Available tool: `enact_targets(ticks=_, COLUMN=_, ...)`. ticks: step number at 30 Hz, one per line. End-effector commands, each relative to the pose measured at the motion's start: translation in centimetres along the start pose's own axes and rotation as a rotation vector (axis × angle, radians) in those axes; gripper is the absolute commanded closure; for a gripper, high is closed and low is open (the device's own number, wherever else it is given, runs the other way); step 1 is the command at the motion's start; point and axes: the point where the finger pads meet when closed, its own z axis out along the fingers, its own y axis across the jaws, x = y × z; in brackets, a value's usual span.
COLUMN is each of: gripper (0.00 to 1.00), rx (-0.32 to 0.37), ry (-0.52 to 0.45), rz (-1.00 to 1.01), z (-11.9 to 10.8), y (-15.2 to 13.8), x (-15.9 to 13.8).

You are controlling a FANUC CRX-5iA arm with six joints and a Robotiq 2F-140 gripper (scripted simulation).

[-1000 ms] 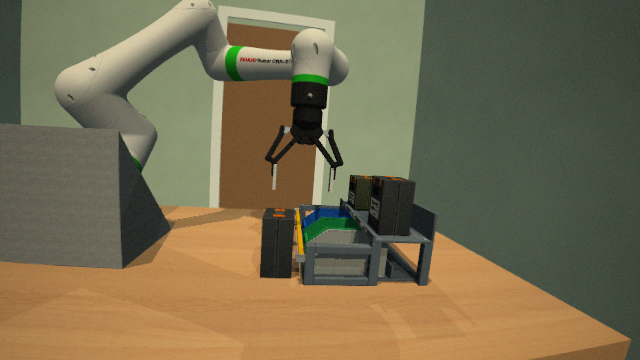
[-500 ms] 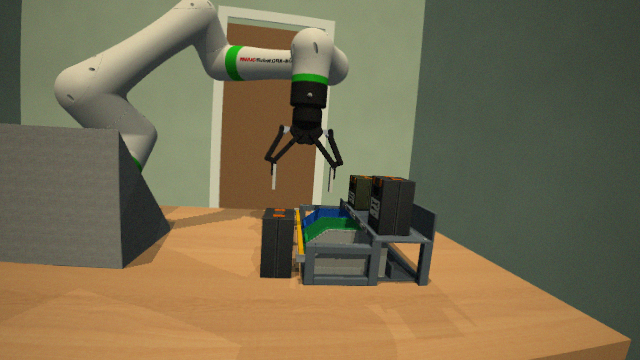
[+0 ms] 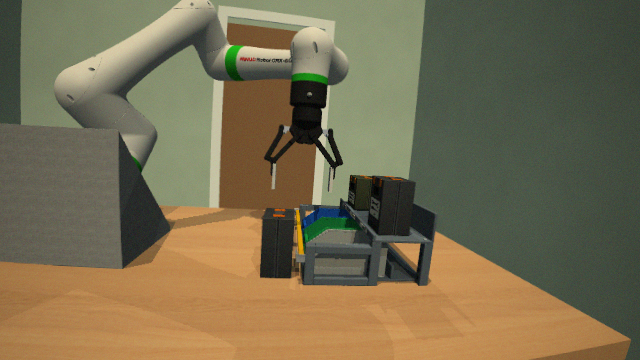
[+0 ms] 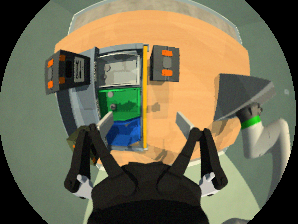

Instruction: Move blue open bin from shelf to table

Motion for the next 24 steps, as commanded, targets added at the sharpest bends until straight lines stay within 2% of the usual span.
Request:
enact_targets(ticks=1, gripper=0.0, rx=0.0, ry=0.0, rz=0.0, z=-0.05, y=0.02, x=0.06)
enact_targets(ticks=15, gripper=0.0, rx=0.0, ry=0.0, rz=0.0, z=-0.07, y=0.04, x=0.1)
enact_targets(ticks=16, gripper=0.72, rx=0.0, ry=0.0, rz=0.0, z=-0.07, y=0.04, x=0.1)
enact_targets(ticks=24, gripper=0.72, rx=0.0, ry=0.0, rz=0.0, z=-0.07, y=0.04, x=0.1)
